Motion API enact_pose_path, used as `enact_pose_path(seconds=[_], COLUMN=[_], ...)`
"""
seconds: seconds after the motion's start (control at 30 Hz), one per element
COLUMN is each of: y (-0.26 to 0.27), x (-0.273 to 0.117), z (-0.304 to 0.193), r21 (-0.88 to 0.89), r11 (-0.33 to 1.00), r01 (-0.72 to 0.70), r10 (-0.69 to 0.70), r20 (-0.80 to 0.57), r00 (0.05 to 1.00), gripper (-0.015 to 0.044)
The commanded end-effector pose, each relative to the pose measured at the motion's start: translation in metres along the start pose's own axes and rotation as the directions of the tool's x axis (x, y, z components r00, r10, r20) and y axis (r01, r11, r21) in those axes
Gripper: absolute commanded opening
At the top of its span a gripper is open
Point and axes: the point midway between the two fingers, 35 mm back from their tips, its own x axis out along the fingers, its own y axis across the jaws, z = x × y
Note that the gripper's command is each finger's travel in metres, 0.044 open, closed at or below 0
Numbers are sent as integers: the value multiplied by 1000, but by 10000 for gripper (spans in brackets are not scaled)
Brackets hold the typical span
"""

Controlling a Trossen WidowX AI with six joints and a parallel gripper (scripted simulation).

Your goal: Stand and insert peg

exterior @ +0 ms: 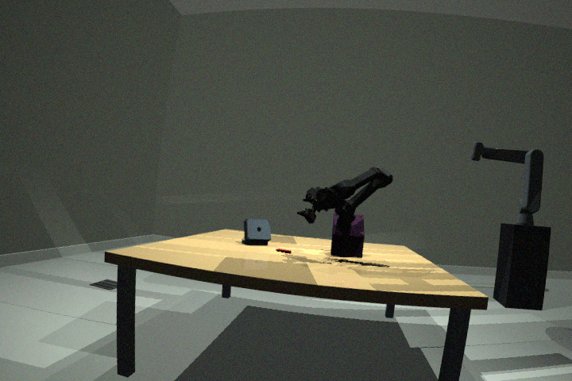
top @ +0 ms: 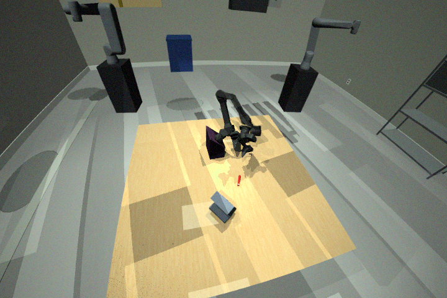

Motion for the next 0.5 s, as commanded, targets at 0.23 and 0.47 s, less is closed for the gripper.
enact_pose_path(seconds=[0.23, 0.47], y=[16, 34], x=[8, 18], z=[-3, -8], r21=[-28, -14], r11=[998, 991], r01=[-61, -130], r10=[56, 118], r20=[-162, -339], r00=[985, 933], gripper=[440, 440])
